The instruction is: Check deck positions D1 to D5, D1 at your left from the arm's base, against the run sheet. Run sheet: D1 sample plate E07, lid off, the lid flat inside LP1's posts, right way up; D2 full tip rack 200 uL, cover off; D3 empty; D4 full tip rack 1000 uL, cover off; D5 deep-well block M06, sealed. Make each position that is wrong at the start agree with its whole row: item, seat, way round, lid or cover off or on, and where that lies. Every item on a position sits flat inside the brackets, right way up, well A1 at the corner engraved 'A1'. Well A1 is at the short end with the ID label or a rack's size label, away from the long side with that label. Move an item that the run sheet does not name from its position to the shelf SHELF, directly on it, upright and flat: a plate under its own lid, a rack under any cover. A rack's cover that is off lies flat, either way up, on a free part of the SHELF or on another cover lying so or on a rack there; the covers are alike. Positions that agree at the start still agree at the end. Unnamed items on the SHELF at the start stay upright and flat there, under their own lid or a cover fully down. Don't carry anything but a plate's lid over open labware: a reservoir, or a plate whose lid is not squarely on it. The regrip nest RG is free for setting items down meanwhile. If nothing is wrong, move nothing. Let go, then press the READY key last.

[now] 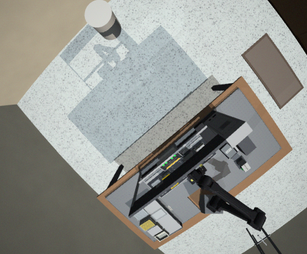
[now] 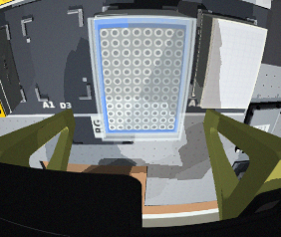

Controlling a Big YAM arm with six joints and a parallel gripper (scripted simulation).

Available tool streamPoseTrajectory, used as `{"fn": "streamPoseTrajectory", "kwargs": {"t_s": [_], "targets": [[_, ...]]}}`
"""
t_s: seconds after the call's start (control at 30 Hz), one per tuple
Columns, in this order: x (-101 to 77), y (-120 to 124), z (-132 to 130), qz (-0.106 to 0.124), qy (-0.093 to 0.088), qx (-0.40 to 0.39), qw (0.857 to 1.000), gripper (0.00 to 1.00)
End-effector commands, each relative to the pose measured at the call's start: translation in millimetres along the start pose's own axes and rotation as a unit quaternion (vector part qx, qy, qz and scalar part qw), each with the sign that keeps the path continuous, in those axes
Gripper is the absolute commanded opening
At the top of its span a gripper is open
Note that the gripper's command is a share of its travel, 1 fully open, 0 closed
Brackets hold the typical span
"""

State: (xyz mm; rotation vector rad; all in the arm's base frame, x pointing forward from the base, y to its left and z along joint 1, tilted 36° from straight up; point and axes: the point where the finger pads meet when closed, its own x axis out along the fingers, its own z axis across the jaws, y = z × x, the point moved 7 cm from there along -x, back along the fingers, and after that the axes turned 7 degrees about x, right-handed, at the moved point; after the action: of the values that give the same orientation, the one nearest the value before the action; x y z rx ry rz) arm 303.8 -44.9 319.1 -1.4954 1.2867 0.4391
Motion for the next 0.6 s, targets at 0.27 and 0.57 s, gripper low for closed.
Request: {"fn": "streamPoseTrajectory", "kwargs": {"t_s": [0.27, 0.57], "targets": [[-5.0, 6, 60, -0.002, -0.009, -0.003, 1.000, 1.00], [-18.2, -3, 99, -0.018, -0.018, 0.009, 1.000, 1.00]]}}
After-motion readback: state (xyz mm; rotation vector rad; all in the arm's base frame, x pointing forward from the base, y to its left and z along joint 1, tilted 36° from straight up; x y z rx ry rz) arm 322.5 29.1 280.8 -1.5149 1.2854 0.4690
